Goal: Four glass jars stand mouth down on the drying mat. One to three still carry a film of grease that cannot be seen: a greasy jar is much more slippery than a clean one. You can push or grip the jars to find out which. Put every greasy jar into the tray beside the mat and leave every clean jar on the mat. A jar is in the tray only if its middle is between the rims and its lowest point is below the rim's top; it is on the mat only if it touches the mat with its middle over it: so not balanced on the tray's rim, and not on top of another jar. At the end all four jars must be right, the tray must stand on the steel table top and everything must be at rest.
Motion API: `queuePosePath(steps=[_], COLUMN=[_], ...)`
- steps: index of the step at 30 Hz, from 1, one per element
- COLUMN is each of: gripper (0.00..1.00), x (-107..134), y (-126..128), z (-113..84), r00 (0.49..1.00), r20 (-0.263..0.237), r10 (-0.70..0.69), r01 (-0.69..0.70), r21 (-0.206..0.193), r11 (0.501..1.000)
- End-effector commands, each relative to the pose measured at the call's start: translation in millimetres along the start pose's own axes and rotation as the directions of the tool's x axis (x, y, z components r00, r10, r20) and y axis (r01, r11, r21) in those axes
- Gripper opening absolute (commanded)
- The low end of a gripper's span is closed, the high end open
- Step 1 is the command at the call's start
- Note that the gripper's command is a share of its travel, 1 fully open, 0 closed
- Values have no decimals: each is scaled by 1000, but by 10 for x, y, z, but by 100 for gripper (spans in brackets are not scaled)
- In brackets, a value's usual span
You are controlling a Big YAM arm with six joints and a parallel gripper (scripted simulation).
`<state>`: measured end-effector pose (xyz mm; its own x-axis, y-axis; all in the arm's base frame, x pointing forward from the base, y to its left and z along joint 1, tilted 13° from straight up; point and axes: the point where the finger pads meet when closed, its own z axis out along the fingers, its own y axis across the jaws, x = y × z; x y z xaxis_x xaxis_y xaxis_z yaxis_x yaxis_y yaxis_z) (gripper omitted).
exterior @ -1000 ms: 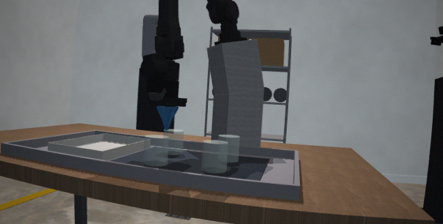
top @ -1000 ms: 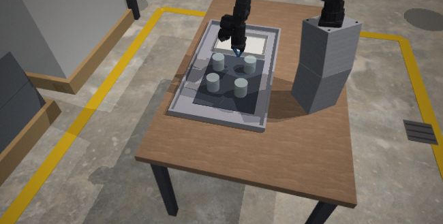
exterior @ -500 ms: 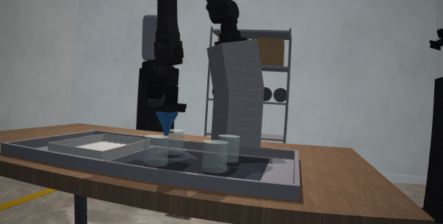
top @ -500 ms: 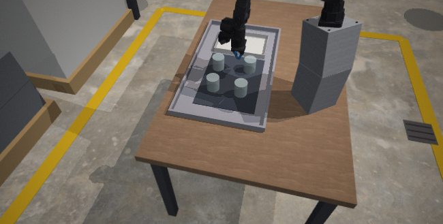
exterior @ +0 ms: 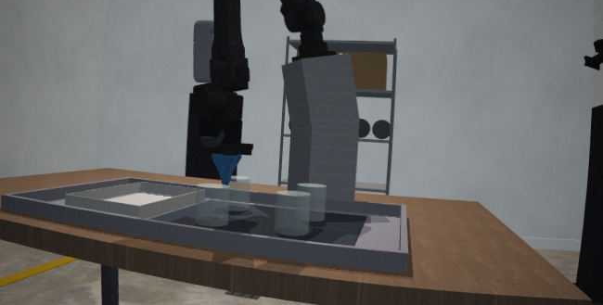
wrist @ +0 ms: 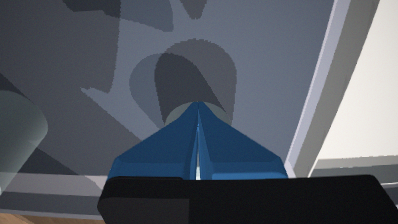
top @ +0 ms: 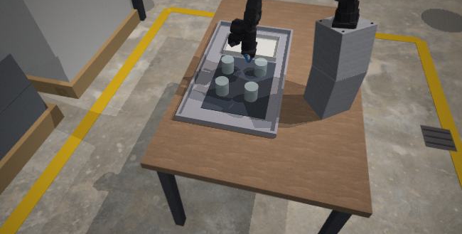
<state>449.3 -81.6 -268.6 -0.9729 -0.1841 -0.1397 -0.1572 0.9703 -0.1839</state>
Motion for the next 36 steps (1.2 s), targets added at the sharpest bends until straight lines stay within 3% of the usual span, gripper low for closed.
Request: queuePosePath(steps=[1,36], gripper=[0,0], x=[55,93], y=[-7,-8], z=[92,92], r00=[1000,1000], r20=[-3,-3], r10=[-8,-8], r01=[8,8], r21=[-4,-4], r11=[1000,1000])
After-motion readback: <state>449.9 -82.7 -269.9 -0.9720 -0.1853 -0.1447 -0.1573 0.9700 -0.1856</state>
